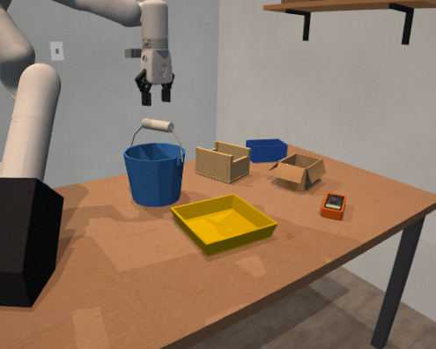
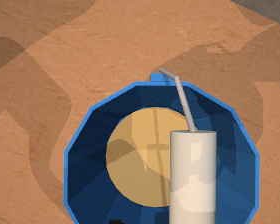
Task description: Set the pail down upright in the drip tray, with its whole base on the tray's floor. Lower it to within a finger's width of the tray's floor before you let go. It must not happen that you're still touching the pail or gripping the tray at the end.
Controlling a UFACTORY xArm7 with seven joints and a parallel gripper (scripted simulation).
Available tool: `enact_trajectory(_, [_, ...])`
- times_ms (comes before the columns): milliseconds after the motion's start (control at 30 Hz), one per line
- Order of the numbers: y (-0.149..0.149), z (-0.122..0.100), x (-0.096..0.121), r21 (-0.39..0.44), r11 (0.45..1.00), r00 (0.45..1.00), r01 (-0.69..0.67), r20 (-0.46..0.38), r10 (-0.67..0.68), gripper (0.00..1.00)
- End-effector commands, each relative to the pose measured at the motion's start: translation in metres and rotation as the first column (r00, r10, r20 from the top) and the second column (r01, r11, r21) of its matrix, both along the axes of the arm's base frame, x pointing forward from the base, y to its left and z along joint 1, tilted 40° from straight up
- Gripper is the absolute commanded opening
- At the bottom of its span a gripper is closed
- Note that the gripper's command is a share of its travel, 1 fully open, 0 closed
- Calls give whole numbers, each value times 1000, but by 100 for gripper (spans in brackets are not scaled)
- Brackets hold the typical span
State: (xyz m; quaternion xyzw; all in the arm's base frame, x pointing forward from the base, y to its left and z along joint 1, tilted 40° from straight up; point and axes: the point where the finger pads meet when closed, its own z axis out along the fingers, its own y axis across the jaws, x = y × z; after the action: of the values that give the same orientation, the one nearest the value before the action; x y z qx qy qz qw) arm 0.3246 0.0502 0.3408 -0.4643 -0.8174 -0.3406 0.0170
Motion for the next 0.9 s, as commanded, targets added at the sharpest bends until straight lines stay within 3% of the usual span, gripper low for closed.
enact_trajectory(0, [-1,2,0,1,1000,1000,2,4,-2,100])
enact_trajectory(867, [8,-10,5,1,1000,1000,2,4,-2,100])
